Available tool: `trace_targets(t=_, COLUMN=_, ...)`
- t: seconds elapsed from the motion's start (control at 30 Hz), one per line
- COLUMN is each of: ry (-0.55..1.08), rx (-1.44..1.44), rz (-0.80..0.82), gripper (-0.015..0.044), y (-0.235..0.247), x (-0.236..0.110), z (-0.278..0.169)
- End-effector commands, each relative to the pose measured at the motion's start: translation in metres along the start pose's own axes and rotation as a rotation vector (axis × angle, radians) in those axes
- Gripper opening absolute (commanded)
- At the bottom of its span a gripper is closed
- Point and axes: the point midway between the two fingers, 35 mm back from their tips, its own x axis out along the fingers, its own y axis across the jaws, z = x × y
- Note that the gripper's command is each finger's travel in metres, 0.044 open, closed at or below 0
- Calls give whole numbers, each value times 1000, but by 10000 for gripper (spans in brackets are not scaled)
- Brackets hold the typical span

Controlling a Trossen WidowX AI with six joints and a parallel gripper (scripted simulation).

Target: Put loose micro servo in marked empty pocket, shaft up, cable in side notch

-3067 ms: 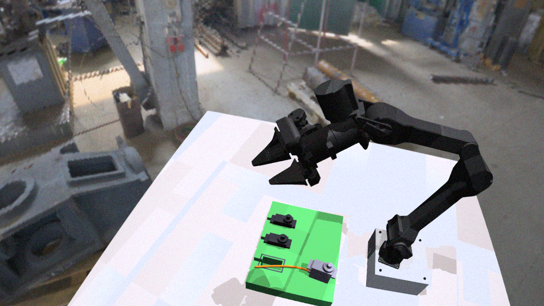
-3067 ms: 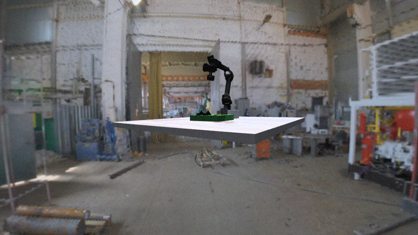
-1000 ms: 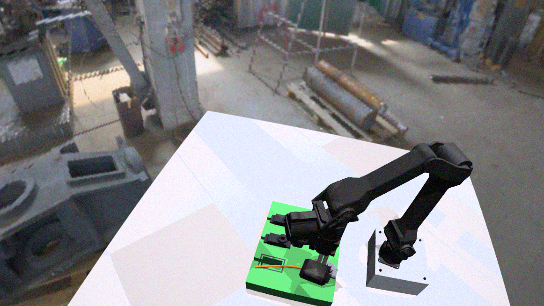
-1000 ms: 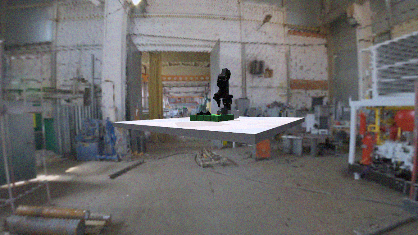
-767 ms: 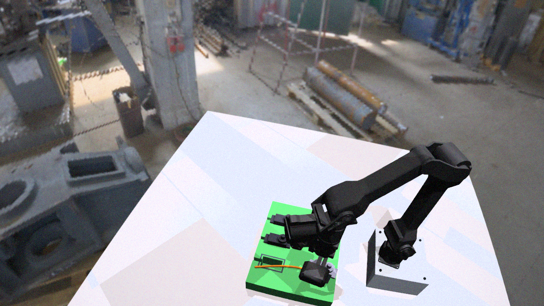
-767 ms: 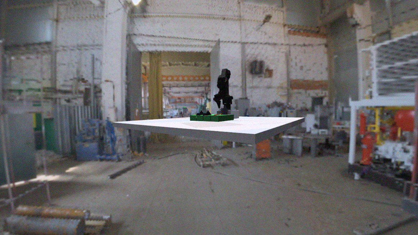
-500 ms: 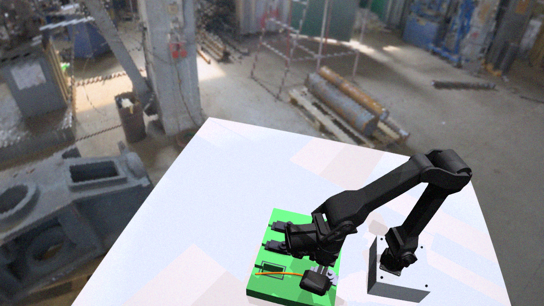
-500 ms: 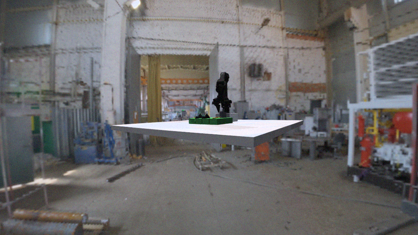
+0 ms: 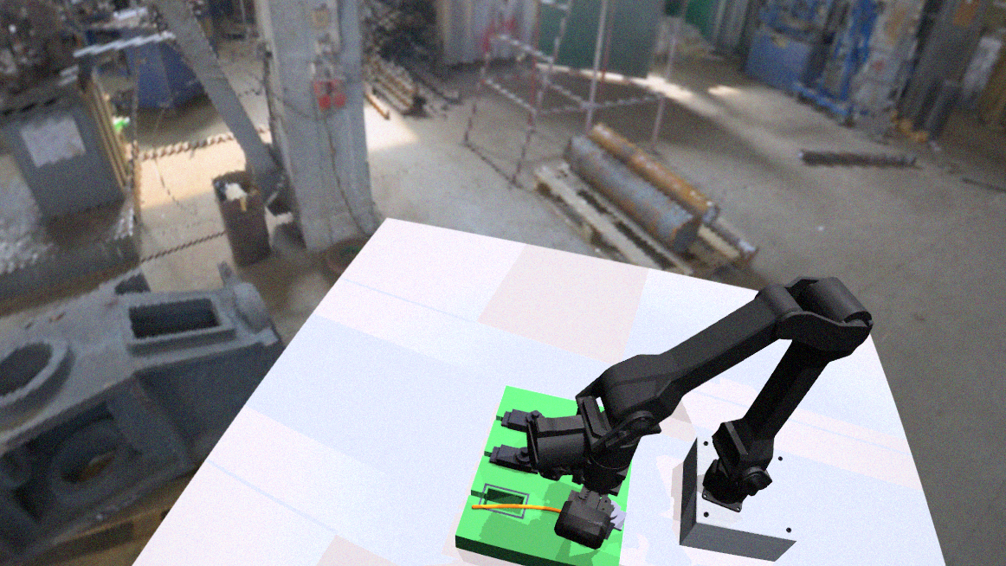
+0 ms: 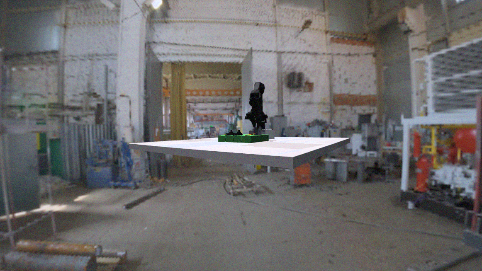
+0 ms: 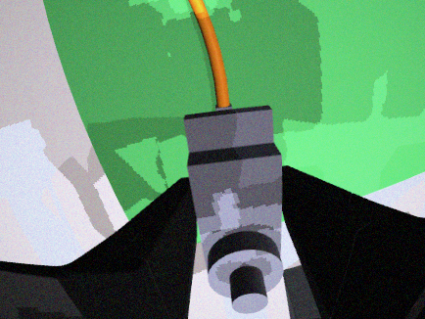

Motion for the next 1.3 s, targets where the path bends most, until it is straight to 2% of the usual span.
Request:
trace_targets(t=0.0, ry=-1, rx=-3, rz=-3, gripper=26, y=0, x=-4, z=0)
trace_targets(t=0.03, ry=-1, rx=-3, rz=-3, gripper=0, y=0, x=-7, z=0)
trace_targets(t=0.27, ry=0, rx=-4, rz=-3, gripper=0, y=-4, x=-29, z=-8)
trace_targets(t=0.57, ry=0, rx=-3, rz=-3, gripper=0, y=-4, x=-29, z=-6)
trace_targets(t=0.9, ry=-3, rx=-3, rz=-2, gripper=0, y=5, x=-30, z=29)
trace_targets(t=1.27, ry=-3, rx=-70, rz=-3, gripper=0, y=1, x=-30, z=30)
